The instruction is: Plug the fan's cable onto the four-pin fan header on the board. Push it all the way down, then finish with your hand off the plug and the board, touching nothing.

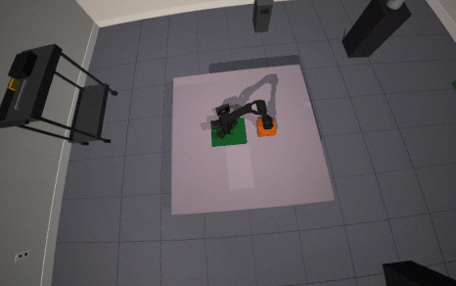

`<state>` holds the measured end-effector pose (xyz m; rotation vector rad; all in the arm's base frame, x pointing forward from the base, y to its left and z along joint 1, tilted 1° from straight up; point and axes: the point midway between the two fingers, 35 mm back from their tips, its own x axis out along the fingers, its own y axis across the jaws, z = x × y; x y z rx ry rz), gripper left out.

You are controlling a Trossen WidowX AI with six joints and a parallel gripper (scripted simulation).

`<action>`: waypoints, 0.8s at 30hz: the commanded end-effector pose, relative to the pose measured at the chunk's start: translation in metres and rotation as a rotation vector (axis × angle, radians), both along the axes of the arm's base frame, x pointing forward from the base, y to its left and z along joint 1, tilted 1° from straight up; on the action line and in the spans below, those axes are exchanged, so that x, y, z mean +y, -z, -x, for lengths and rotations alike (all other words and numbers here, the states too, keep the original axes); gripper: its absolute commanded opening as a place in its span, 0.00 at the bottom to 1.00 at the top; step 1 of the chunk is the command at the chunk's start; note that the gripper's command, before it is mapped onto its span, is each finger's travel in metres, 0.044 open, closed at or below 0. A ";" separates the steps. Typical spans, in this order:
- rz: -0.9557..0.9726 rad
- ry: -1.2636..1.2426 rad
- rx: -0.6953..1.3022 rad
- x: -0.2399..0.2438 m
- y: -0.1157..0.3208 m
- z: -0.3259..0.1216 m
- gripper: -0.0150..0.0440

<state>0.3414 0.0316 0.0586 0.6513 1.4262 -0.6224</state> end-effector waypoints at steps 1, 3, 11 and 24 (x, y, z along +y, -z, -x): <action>0.004 -0.115 -0.001 -0.009 -0.002 0.001 0.25; 0.008 -0.183 -0.001 -0.013 -0.001 0.001 0.25; 0.024 -0.454 0.000 -0.031 -0.001 0.004 0.25; 0.049 -0.894 0.003 -0.059 0.000 0.010 0.25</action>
